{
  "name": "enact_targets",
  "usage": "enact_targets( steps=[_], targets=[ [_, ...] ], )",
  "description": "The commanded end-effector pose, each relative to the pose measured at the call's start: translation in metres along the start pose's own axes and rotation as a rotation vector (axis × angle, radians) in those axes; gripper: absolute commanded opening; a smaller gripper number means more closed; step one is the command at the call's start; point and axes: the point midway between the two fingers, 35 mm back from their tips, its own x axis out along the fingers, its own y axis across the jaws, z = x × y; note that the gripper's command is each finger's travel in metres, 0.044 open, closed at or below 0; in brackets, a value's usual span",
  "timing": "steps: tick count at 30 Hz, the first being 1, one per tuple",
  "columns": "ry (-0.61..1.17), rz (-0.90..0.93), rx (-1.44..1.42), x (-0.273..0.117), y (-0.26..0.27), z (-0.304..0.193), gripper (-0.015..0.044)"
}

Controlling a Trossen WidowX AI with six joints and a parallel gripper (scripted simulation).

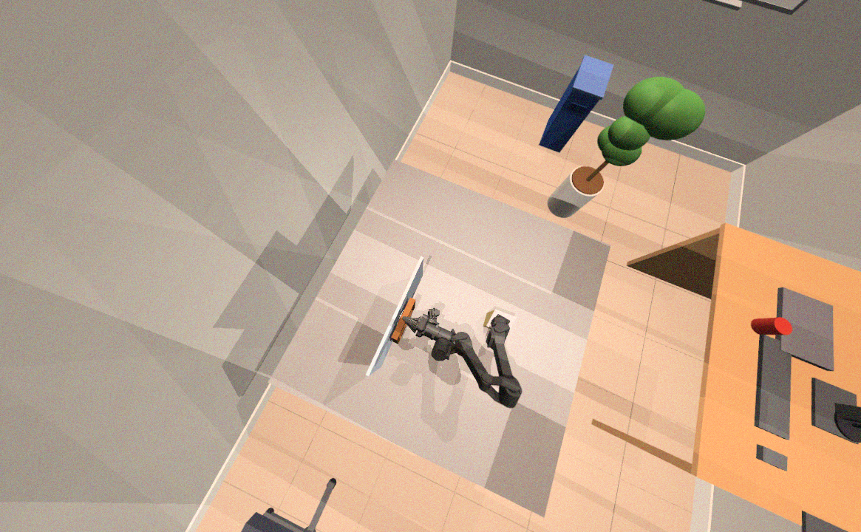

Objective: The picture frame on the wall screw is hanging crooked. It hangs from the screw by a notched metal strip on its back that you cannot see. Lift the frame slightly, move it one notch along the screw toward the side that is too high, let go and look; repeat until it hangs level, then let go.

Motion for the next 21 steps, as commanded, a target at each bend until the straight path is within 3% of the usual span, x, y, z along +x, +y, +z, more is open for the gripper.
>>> enact_targets(
  steps=[1, 21],
  targets=[
    [0.001, 0.012, -0.002, -0.0001, 0.0023, -0.0016, 0.0],
    [0.001, 0.012, -0.002, -0.0001, 0.0039, -0.0057, 0.0]
  ],
)
